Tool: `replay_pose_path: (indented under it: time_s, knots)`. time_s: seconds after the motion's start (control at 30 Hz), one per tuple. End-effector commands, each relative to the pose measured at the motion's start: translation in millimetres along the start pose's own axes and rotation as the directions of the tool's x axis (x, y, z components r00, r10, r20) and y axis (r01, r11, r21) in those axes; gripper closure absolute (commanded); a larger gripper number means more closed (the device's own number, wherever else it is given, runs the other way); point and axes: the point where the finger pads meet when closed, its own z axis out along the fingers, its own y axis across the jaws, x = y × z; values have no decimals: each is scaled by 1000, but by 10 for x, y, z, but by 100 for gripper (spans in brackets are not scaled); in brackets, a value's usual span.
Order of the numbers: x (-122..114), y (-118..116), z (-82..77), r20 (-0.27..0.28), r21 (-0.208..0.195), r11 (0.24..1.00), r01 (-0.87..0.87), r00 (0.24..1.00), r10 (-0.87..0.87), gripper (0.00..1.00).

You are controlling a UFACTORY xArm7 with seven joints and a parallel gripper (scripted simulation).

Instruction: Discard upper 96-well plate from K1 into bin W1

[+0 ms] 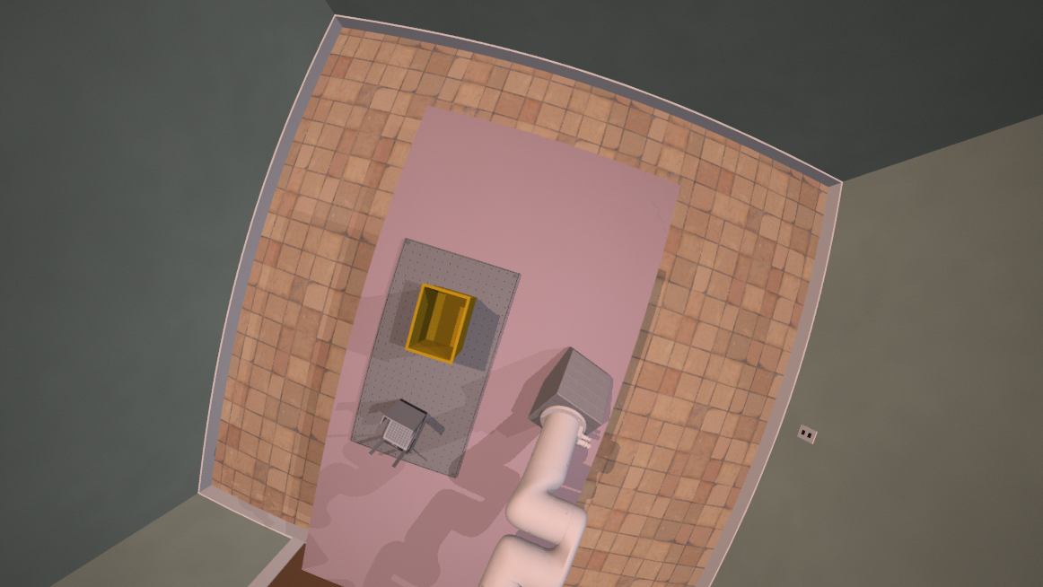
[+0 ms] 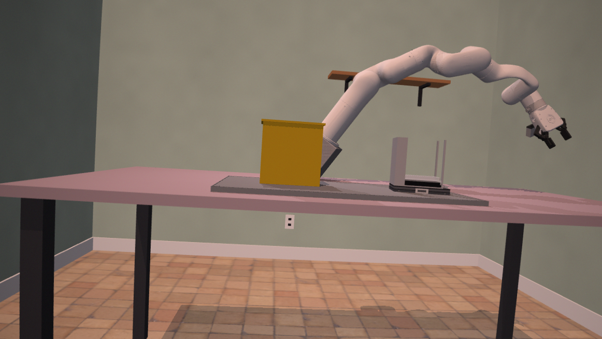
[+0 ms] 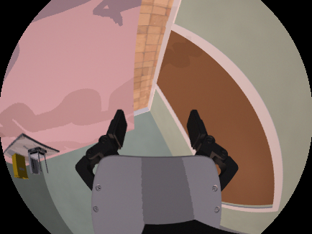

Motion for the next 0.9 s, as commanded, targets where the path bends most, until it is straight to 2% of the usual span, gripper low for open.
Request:
replay_pose_path:
  time_s: [0.0, 0.27, 0.3, 0.37, 0.43, 0.47, 0.83, 0.87]
  knots:
    - [-199, -117, 48, 14, 33, 999, -18, 1000, 17, 0]
    - [-435, -315, 143, 15, 33, 999, -18, 1000, 17, 0]
    - [-471, -348, 154, 24, 61, 998, -33, 999, 32, 0]
    - [-471, -348, 154, 24, 61, 998, -33, 999, 32, 0]
    - [-544, -416, 173, 43, 117, 991, -65, 997, 60, 0]
    - [-580, -449, 183, 48, 132, 989, -73, 997, 68, 0]
    - [-926, -765, 280, 48, 132, 989, -73, 997, 67, 0]
    - [-961, -800, 286, 58, 158, 983, -91, 995, 83, 0]
